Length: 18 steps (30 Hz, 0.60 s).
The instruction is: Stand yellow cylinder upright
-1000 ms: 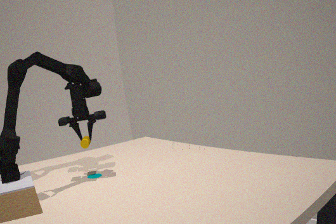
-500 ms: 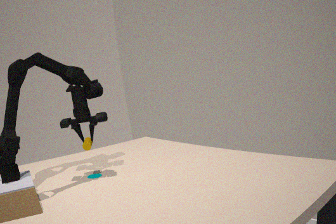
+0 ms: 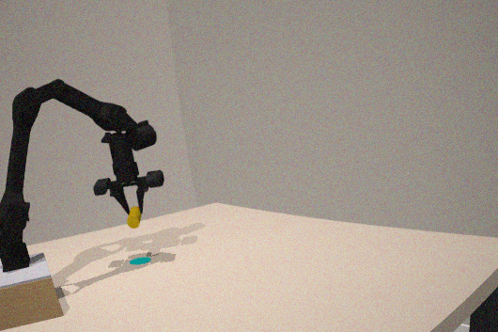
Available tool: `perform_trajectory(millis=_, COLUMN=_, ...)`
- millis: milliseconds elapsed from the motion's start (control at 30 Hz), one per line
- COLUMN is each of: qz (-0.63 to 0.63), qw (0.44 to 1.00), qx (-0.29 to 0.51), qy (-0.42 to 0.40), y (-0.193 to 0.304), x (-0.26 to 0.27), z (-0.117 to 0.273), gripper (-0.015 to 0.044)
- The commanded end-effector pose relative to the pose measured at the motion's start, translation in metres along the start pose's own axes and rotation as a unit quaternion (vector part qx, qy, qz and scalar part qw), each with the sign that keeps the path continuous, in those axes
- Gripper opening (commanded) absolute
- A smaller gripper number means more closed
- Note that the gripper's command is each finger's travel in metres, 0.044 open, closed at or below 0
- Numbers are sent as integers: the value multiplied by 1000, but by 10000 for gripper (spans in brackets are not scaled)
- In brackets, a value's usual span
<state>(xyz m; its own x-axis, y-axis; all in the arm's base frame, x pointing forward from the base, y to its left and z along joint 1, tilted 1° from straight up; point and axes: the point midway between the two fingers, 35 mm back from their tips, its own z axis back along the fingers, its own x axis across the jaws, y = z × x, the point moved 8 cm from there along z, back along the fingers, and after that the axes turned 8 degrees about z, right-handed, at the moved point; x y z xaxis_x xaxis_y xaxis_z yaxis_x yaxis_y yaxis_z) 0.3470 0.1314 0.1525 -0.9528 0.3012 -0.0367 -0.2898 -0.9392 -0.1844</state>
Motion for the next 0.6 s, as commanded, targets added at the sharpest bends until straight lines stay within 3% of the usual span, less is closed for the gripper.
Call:
perform_trajectory(millis=0, qz=-8, qw=1000, qx=-13, qy=-1, y=1, x=-1, z=-4, gripper=105)
perform_trajectory(millis=567, qz=-33, qw=997, qx=-74, qy=7, y=6, x=-10, z=-17, gripper=105)
